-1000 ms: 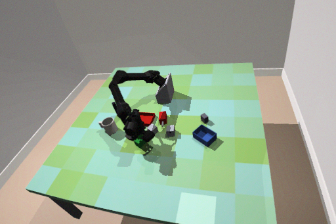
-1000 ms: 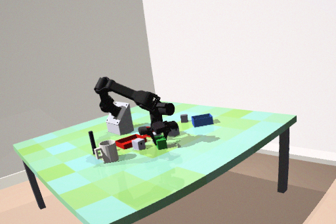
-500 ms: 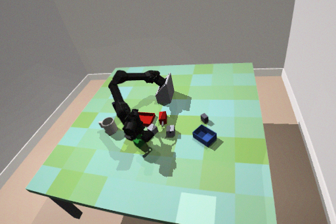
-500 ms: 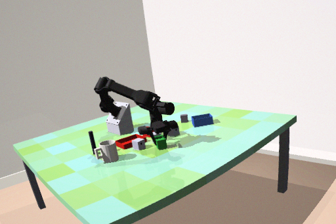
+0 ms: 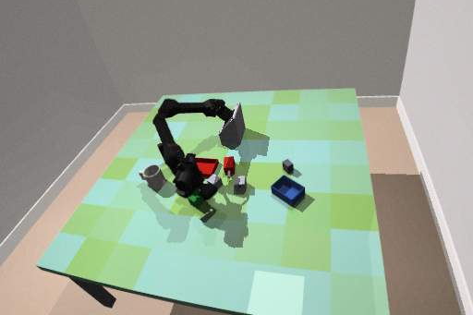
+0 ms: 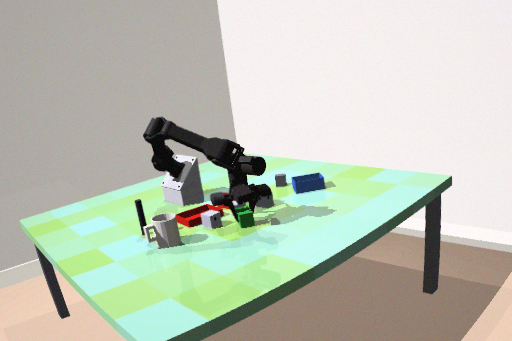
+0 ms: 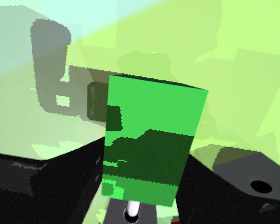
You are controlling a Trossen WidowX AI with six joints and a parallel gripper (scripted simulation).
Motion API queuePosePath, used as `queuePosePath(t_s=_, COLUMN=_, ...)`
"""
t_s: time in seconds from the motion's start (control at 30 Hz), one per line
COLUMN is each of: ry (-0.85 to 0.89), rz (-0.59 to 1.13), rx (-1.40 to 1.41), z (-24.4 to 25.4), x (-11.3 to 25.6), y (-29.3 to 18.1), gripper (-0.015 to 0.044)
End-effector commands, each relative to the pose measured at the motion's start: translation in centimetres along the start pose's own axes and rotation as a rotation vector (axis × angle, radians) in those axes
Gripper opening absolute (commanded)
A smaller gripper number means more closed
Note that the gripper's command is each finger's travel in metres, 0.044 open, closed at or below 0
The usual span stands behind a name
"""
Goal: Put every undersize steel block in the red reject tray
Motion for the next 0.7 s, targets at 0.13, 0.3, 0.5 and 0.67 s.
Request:
queuePosePath(t_s=0.13, ry=0.002, rz=-0.011, rx=-0.001, z=-0.09, x=0.42, y=0.31, gripper=0.0)
queuePosePath(t_s=0.3, ry=0.002, rz=-0.01, rx=-0.001, z=-0.05, x=0.61, y=0.53, gripper=0.0)
queuePosePath(t_s=0.5, ry=0.002, rz=-0.01, rx=-0.001, z=-0.05, x=0.62, y=0.54, gripper=0.0)
queuePosePath(t_s=0.67, ry=0.002, rz=-0.01, rx=0.0, z=0.03, x=0.52, y=0.4, gripper=0.0)
Point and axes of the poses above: the point midway between the two fingers, 35 mm back from their tips, its own x axis back along the fingers, its own z axis across the jaws, y = z × x, the point moved 5 cm from there along x, back along the fingers, and after that the axes turned 5 degrees about -x, right-handed, at the moved point
